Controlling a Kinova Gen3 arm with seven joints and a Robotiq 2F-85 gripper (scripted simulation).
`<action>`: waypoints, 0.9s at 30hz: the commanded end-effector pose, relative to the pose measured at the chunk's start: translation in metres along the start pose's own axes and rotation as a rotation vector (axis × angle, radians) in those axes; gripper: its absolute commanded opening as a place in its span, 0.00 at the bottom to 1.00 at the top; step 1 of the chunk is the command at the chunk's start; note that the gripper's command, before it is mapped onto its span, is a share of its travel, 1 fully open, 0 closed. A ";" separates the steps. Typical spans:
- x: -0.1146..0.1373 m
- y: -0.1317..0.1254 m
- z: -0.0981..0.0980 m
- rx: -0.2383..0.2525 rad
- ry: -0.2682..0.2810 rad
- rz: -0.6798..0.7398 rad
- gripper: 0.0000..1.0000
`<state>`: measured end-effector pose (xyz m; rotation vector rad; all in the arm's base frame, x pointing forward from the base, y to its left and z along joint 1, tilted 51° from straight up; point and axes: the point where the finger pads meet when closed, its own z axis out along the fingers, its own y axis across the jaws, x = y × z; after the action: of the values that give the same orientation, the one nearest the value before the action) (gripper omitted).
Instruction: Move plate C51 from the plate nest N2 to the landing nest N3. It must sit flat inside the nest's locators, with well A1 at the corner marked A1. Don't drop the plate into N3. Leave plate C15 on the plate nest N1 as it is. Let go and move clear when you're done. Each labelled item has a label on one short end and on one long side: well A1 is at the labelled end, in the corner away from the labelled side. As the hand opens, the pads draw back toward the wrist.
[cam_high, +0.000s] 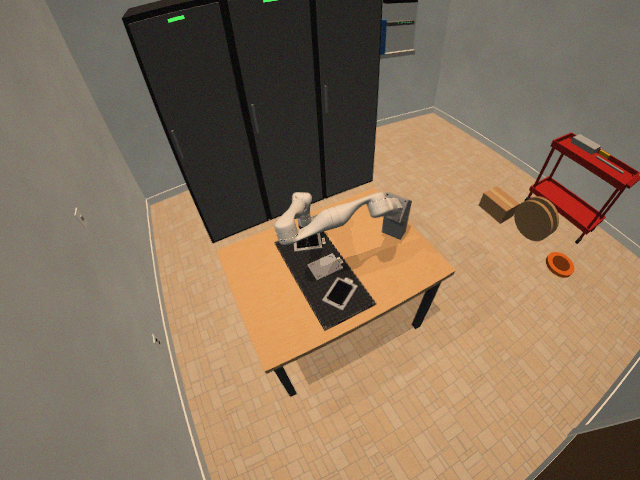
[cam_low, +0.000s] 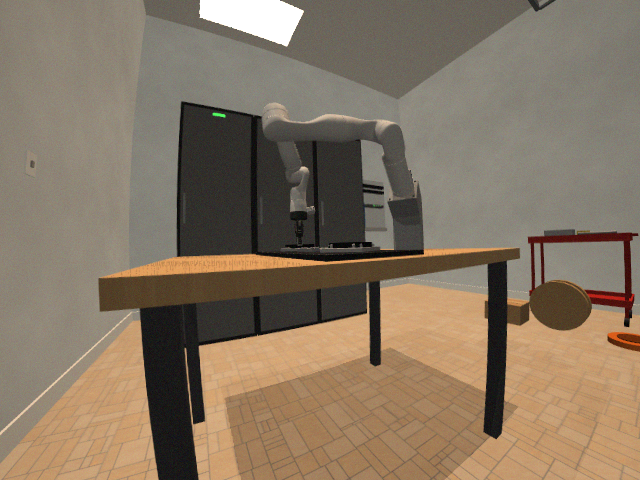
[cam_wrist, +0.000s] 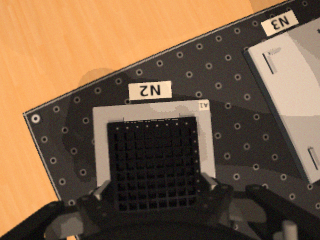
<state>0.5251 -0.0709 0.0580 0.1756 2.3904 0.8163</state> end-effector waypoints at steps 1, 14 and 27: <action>-0.001 0.000 -0.002 0.001 -0.002 0.000 0.00; -0.001 0.000 -0.006 0.001 -0.002 0.000 0.00; -0.001 0.000 -0.009 0.001 -0.002 0.000 0.00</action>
<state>0.5209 -0.0746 0.0626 0.1755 2.3903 0.8165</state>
